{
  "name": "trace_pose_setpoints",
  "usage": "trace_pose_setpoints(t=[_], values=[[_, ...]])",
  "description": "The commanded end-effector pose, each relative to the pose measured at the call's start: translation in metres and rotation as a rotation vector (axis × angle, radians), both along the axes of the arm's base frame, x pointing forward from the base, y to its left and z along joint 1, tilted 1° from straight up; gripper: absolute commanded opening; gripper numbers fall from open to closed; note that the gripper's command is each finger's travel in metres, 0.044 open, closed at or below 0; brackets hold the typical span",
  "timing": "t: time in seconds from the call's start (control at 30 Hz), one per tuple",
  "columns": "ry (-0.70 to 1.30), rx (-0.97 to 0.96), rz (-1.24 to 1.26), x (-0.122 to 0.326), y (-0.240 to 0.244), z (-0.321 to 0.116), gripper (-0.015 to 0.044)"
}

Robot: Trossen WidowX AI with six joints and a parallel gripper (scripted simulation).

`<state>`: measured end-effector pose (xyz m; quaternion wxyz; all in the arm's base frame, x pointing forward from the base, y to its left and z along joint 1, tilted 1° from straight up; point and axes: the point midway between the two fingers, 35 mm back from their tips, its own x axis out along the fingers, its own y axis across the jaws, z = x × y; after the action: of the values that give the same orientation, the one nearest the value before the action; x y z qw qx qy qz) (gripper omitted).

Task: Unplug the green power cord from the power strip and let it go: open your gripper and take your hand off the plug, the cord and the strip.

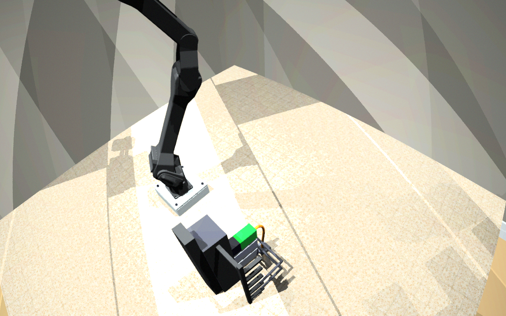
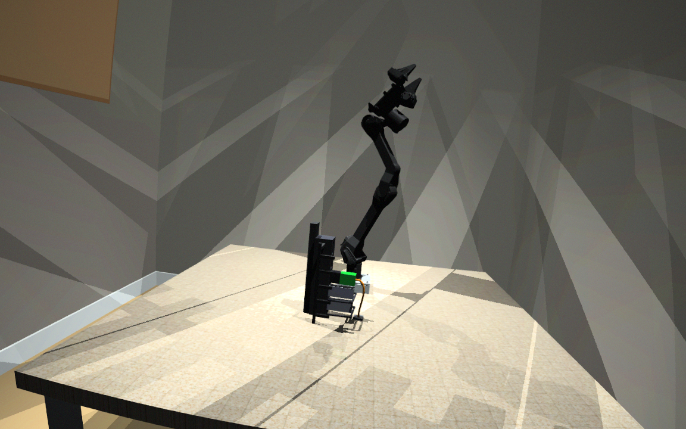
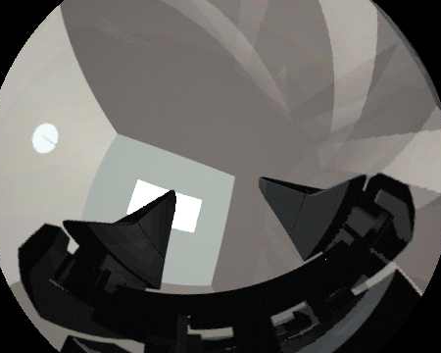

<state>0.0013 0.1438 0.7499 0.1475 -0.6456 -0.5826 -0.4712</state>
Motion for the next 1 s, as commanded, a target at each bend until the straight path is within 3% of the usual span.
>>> trace_pose_setpoints(t=[0.0, 0.27, 0.63, 0.97], values=[[-0.001, 0.003, 0.001, -0.001, -0.001, 0.0, 0.0374], [-0.077, 0.241, 0.091, -0.034, -0.071, 0.02, 0.0164], [-0.087, 0.644, 0.219, -0.04, -0.198, 0.026, 0.016], [0.026, 1.032, 0.288, 0.008, -0.312, 0.001, 0.016]])
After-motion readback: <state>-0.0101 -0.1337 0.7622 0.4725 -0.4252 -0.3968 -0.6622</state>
